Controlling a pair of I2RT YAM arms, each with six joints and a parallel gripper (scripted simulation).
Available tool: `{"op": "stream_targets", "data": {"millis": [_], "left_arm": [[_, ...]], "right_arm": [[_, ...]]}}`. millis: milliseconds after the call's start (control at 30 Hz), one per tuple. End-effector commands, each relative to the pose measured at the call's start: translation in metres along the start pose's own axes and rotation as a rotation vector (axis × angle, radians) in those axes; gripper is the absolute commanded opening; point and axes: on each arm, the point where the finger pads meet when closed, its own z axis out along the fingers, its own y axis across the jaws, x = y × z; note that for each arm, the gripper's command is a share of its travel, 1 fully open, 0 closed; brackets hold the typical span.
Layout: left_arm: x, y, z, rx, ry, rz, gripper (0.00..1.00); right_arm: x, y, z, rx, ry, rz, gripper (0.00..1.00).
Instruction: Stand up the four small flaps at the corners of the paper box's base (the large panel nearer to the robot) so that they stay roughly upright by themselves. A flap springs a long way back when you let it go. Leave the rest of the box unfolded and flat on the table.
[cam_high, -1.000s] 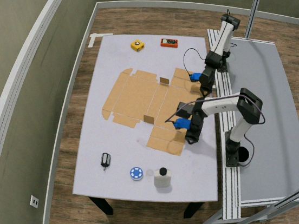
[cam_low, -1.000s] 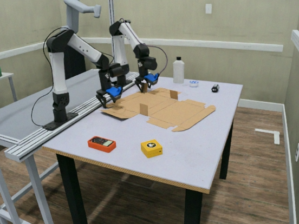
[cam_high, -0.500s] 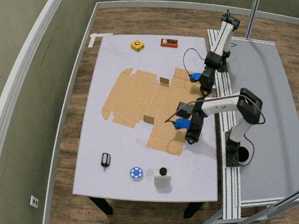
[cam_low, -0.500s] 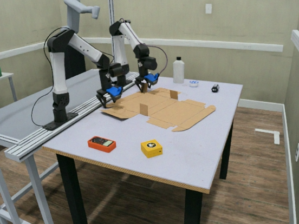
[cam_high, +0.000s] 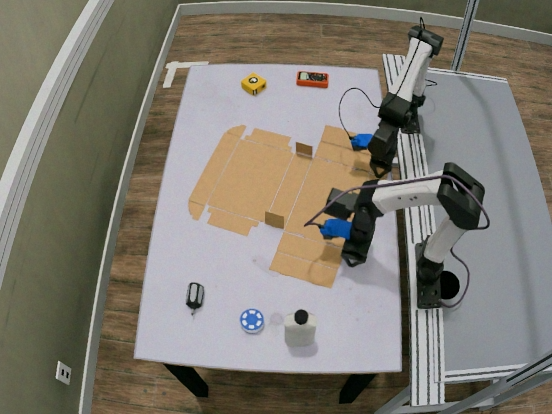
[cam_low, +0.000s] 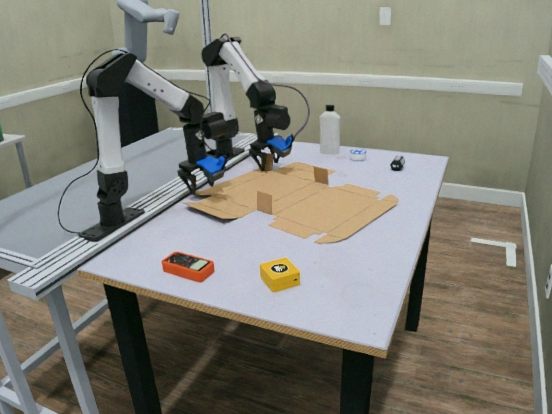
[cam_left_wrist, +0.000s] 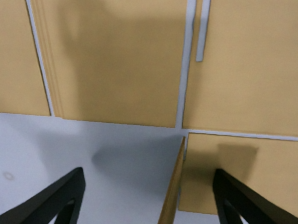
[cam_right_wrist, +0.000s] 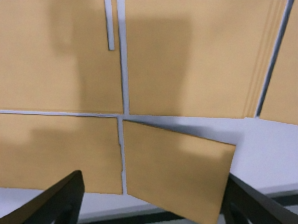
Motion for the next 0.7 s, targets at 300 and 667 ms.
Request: {"op": "stream_targets", "data": {"millis": [300, 667], "left_arm": [[0.002, 0.001, 0.008, -0.022, 0.011, -0.005, 0.76], [0.002, 0.001, 0.008, -0.022, 0.011, -0.005, 0.76]], "right_arm": [[-0.002, 0.027, -0.023, -0.051, -0.007, 0.02, 0.76], [-0.002, 0.035, -0.029, -0.048, -0.007, 0.018, 0.76]]}}
